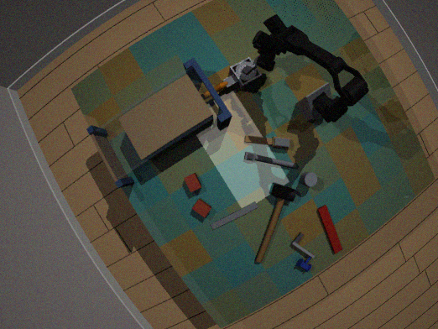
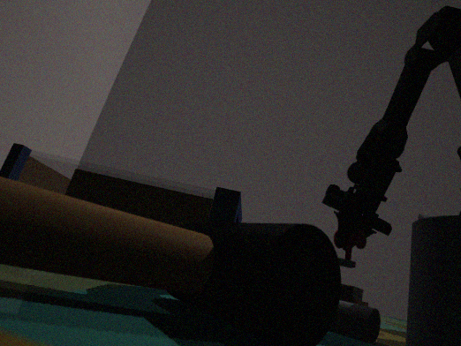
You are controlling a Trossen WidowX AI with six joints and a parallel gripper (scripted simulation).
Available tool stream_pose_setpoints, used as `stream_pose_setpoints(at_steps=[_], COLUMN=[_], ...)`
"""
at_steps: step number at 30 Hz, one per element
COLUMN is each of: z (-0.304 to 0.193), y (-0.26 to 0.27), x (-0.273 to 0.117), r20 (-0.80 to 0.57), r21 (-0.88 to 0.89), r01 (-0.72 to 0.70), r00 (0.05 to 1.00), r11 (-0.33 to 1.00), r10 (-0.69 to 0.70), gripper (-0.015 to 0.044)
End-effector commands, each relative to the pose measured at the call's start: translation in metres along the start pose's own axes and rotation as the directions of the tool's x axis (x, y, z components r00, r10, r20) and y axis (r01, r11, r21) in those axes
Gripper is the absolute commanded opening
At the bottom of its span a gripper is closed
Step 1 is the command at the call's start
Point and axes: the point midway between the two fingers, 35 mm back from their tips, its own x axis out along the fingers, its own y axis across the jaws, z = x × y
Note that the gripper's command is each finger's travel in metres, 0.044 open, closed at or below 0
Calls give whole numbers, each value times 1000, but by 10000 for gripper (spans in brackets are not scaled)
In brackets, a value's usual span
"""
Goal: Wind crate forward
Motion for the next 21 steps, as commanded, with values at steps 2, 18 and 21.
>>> stream_pose_setpoints(at_steps=[2,18,21], z=[17,41,45], y=[-6,-7,-7], x=[4,14,16], r20=[23,25,25], r21=[-9,-9,-10], r01=[16,15,15], r00=[1000,1000,1000], r11=[1000,1000,1000], r10=[-15,-15,-15], gripper=[0,0,0])
